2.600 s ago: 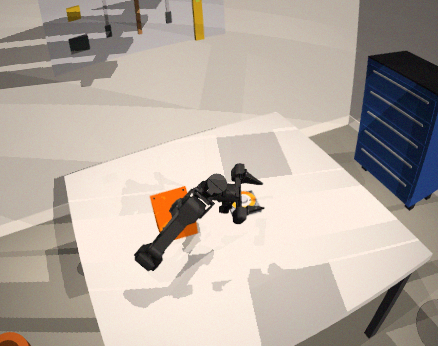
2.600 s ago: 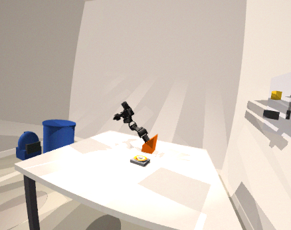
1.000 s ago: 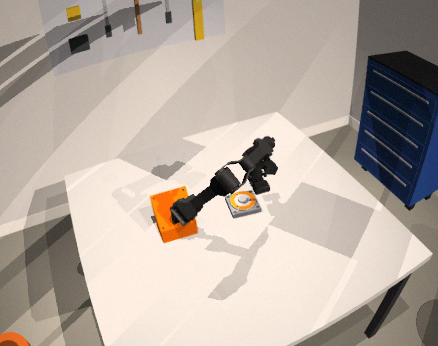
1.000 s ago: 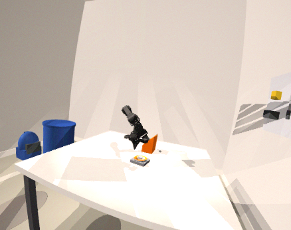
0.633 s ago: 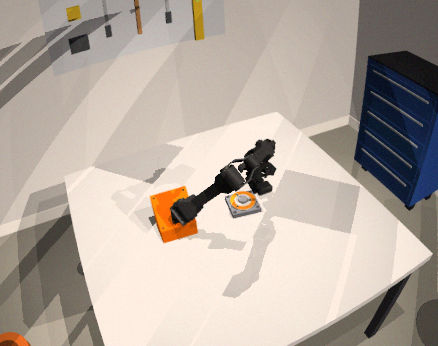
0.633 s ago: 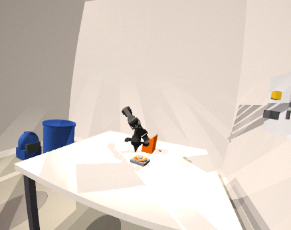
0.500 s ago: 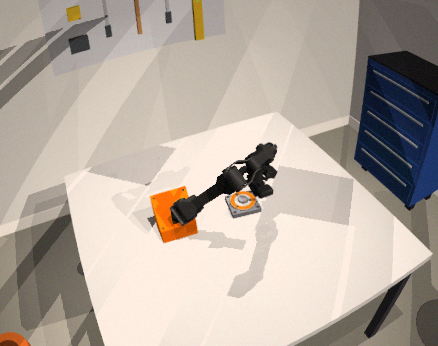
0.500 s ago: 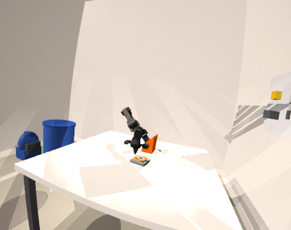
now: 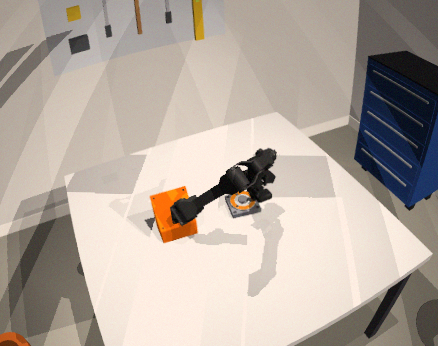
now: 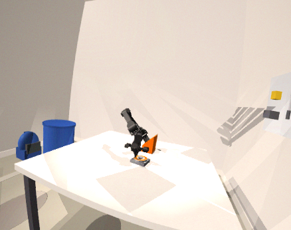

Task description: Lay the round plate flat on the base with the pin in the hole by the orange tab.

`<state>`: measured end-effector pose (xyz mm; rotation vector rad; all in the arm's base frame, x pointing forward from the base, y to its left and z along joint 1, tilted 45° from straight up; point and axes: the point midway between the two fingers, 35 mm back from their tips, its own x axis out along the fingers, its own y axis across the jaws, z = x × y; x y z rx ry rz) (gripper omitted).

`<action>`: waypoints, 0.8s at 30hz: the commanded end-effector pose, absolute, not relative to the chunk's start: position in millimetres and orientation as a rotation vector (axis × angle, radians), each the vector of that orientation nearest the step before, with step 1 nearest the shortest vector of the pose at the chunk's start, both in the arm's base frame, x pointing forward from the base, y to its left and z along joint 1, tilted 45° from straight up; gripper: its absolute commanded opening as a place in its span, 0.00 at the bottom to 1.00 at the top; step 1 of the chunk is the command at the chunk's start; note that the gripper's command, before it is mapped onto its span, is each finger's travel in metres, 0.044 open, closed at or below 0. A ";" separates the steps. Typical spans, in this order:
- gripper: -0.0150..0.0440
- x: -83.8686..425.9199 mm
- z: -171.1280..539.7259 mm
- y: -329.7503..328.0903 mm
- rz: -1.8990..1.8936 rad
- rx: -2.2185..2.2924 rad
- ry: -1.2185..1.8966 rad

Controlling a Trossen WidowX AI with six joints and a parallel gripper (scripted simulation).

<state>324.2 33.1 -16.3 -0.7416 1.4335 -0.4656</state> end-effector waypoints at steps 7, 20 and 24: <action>0.25 334.0 -23.7 41.3 -0.467 -0.740 1.428; 0.25 334.6 -33.3 50.8 -0.467 -0.740 1.427; 0.25 334.9 -35.9 53.5 -0.467 -0.739 1.427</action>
